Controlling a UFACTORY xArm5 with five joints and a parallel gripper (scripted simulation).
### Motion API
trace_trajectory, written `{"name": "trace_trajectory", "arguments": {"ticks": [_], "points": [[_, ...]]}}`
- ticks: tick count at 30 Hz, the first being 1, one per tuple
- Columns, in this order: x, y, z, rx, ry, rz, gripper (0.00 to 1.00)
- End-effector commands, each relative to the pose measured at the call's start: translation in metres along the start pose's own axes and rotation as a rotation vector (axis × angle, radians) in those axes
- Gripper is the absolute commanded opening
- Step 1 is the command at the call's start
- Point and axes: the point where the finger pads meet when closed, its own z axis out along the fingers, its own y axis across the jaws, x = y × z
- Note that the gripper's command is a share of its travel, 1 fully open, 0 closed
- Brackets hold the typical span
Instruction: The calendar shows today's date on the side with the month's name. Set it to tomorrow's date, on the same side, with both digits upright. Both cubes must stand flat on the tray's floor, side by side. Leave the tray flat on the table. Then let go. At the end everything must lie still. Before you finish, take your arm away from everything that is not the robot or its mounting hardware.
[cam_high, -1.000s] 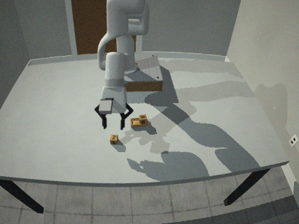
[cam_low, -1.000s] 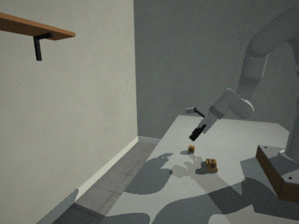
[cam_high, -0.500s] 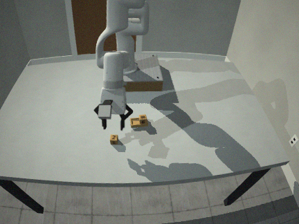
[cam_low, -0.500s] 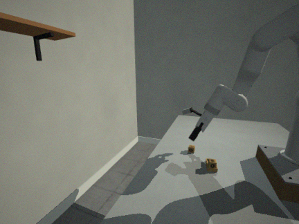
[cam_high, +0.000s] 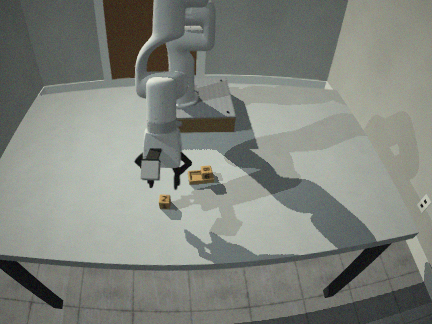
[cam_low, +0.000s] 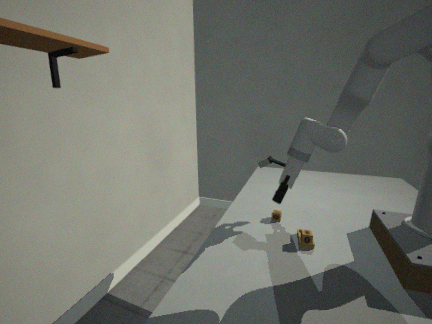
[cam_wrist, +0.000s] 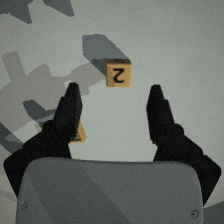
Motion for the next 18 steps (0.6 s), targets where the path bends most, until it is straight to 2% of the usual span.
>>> {"name": "trace_trajectory", "arguments": {"ticks": [1,5,7,9,13,18], "points": [[0.0041,0.0000,-0.0011,0.000,-0.080,0.000,0.71],[0.0044,0.0000,-0.0012,0.000,-0.094,0.000,0.71],[0.0053,-0.0003,-0.0010,0.000,-0.126,-0.002,0.71],[0.0053,-0.0003,-0.0010,0.000,-0.126,-0.002,0.71],[0.0069,-0.0009,-0.0022,0.001,-0.201,-0.005,0.71],[0.0075,-0.0015,-0.0017,0.001,-0.233,-0.005,0.71]]}}
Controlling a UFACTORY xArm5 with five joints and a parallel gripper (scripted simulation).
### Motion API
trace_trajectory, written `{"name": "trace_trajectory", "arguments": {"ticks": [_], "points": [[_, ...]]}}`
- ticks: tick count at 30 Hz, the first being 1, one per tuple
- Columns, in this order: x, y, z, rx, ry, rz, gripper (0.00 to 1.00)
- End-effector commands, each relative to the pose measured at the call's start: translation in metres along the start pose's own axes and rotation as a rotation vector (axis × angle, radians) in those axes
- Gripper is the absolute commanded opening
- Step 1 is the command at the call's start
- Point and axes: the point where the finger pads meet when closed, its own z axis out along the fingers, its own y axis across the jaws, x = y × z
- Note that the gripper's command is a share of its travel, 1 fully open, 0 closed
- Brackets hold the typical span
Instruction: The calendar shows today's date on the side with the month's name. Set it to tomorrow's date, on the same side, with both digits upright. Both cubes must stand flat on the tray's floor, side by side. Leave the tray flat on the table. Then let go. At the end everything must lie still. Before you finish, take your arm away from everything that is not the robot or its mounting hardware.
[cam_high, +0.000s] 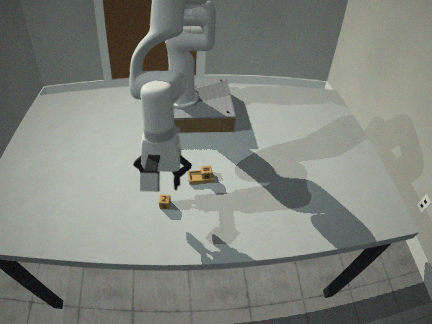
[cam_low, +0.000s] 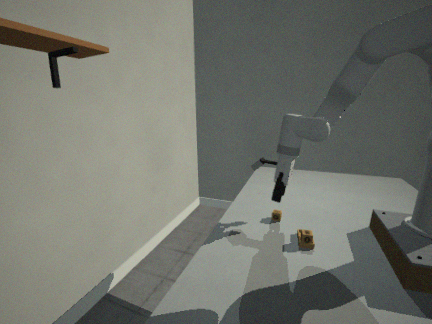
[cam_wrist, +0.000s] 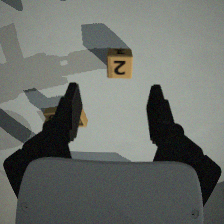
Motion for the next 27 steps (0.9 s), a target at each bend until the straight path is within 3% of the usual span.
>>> {"name": "trace_trajectory", "arguments": {"ticks": [1,4,8,9,27], "points": [[0.0024,-0.0010,0.0005,0.000,-0.059,0.000,0.71],[0.0033,-0.0022,0.0010,0.000,-0.122,0.001,0.71],[0.0033,-0.0024,0.0010,0.000,-0.131,0.001,0.71],[0.0033,-0.0024,0.0010,0.000,-0.131,0.001,1.00],[0.0081,-0.0017,-0.0001,0.001,-0.131,-0.007,1.00]]}}
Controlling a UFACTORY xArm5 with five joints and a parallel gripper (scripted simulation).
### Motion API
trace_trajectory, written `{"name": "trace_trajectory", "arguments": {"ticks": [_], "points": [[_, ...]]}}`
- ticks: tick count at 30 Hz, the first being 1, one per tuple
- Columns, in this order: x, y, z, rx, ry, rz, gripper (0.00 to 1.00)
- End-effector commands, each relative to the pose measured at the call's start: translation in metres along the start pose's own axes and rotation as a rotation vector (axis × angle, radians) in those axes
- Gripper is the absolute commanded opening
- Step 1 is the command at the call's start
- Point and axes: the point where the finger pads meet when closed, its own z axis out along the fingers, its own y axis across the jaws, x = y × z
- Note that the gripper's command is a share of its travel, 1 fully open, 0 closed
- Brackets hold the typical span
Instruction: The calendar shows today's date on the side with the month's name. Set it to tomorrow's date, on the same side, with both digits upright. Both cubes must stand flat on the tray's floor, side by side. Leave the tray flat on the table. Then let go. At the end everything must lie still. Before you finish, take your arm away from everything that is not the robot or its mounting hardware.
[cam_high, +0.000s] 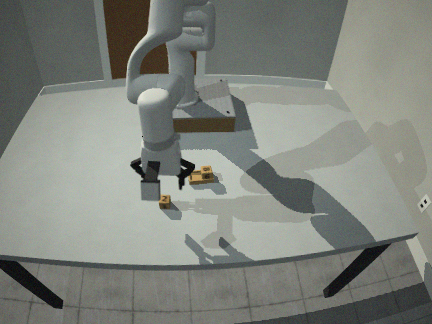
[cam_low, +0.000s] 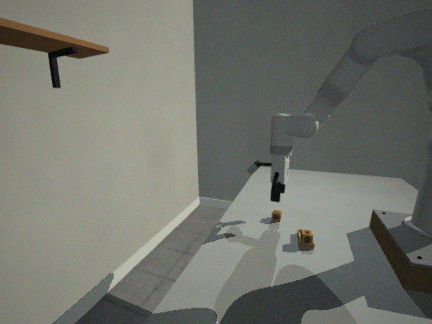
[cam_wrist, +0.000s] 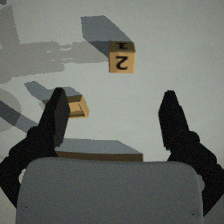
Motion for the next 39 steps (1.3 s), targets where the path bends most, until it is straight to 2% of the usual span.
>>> {"name": "trace_trajectory", "arguments": {"ticks": [1,4,6,15,28,39], "points": [[0.014,0.002,-0.006,0.000,0.004,-0.023,1.00],[0.046,0.008,-0.019,0.000,0.004,-0.089,1.00],[0.057,0.010,-0.024,0.000,0.004,-0.111,1.00],[0.058,0.010,-0.018,0.000,0.004,-0.113,1.00],[0.058,0.011,0.032,0.000,0.004,-0.113,1.00],[0.059,0.012,0.037,0.000,0.004,-0.113,1.00]]}}
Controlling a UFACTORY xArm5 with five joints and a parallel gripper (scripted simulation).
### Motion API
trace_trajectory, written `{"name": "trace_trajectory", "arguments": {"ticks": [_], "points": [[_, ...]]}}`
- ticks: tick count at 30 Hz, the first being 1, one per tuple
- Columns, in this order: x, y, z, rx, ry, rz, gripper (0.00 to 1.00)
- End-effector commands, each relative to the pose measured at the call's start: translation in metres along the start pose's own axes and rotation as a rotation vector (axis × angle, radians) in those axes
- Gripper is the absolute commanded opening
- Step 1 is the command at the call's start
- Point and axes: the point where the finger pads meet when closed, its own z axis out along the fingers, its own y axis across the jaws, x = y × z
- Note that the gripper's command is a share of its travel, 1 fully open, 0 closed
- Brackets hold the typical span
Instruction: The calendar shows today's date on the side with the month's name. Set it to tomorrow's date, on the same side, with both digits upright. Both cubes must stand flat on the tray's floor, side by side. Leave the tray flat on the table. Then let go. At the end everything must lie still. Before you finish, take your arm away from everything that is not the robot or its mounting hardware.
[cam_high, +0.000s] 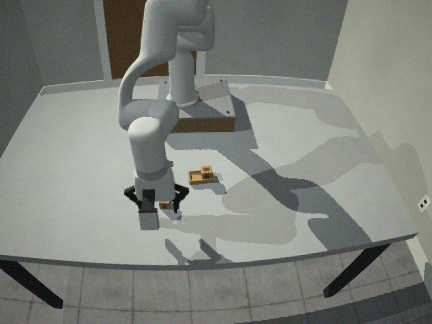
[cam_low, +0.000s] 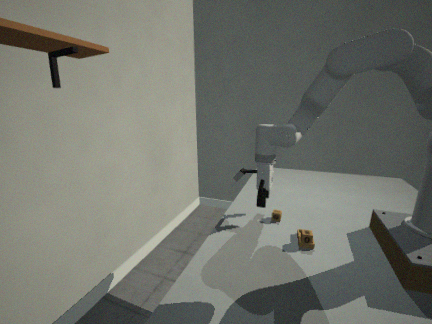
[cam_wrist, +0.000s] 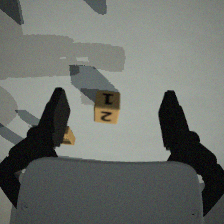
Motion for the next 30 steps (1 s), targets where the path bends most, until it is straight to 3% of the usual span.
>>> {"name": "trace_trajectory", "arguments": {"ticks": [1,13,30], "points": [[0.001,0.000,0.002,0.000,0.003,0.000,1.00],[0.001,0.001,0.019,0.000,0.003,0.000,1.00],[0.001,0.001,0.020,0.000,0.003,0.000,1.00]]}}
